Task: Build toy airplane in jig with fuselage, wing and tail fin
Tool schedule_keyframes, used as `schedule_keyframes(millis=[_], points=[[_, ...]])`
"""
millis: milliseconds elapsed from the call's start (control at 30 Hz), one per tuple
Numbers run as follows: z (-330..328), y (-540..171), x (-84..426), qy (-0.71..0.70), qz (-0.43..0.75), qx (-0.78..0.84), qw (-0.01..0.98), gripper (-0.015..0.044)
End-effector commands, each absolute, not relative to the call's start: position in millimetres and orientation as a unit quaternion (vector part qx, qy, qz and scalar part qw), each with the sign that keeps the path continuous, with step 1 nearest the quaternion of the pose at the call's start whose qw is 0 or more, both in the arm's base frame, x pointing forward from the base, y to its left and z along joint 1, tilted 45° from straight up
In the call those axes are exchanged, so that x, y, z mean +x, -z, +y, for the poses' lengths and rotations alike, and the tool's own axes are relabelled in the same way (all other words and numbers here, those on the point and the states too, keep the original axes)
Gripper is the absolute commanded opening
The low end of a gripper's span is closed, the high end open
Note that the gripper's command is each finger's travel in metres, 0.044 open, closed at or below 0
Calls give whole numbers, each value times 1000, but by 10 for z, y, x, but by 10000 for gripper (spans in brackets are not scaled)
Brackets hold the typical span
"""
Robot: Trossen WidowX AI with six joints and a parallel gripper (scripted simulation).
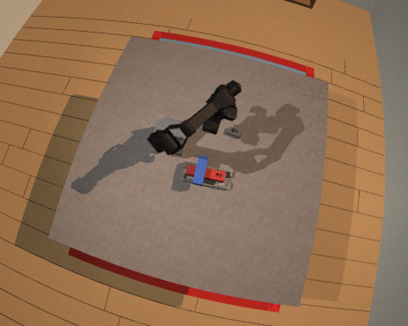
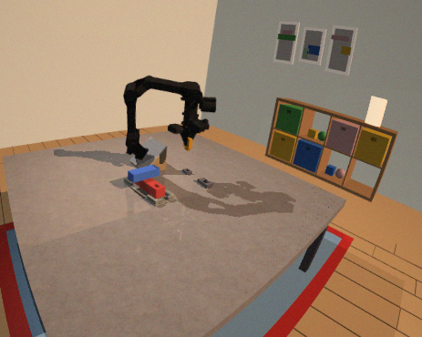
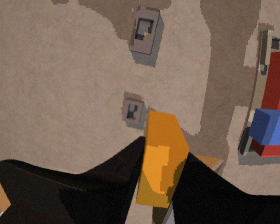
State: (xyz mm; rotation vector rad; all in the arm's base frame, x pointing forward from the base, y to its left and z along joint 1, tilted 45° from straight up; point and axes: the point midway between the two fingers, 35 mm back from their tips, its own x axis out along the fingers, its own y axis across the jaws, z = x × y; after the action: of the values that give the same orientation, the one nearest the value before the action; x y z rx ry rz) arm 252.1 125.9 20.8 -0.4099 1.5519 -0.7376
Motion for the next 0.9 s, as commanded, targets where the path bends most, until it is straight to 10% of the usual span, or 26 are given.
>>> schedule_keyframes(millis=[0,867], points=[[1151,-268,2599,318,680,-182,635,0],[525,-622,2927,299,685,-193,635,0]])
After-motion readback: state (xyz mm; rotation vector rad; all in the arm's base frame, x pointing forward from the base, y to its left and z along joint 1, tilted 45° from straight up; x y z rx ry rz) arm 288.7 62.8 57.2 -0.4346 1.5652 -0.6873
